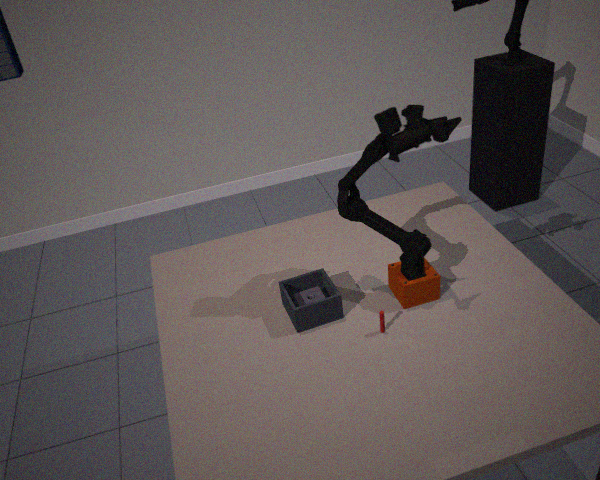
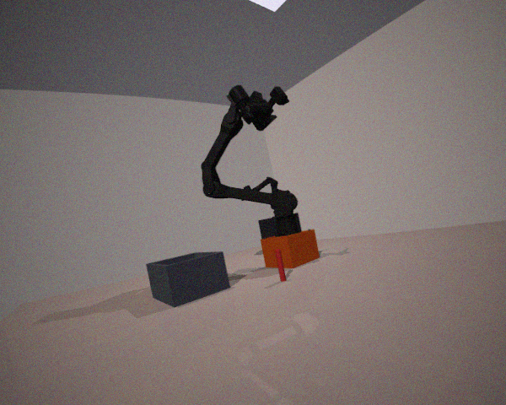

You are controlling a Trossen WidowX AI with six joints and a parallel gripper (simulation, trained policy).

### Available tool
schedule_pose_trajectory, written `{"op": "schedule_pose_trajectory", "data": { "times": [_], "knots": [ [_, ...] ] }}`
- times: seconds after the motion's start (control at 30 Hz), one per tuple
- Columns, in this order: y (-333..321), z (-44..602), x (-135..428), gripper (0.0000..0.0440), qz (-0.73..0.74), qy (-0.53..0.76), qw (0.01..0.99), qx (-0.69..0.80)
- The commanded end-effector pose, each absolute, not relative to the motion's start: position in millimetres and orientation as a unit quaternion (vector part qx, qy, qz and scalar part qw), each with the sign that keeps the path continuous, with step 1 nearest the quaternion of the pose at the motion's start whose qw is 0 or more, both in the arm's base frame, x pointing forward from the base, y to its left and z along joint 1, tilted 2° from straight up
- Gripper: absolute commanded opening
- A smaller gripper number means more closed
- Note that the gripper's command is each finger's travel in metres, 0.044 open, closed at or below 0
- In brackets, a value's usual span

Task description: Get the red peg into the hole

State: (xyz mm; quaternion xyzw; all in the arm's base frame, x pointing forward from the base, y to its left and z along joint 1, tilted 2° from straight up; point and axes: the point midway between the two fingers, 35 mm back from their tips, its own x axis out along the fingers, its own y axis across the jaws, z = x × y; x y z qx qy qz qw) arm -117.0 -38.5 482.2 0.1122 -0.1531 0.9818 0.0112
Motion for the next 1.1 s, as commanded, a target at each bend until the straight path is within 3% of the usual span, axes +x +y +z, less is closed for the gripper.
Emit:
{"op": "schedule_pose_trajectory", "data": {
  "times": [0.0,0.5,1.07],
  "knots": [
    [-5,468,-132,0.0440,0.990,-0.094,0.063,0.082],
    [96,418,-143,0.0440,0.966,0.080,0.244,0.011],
    [190,354,-98,0.0440,0.854,0.253,0.454,-0.021]
  ]
}}
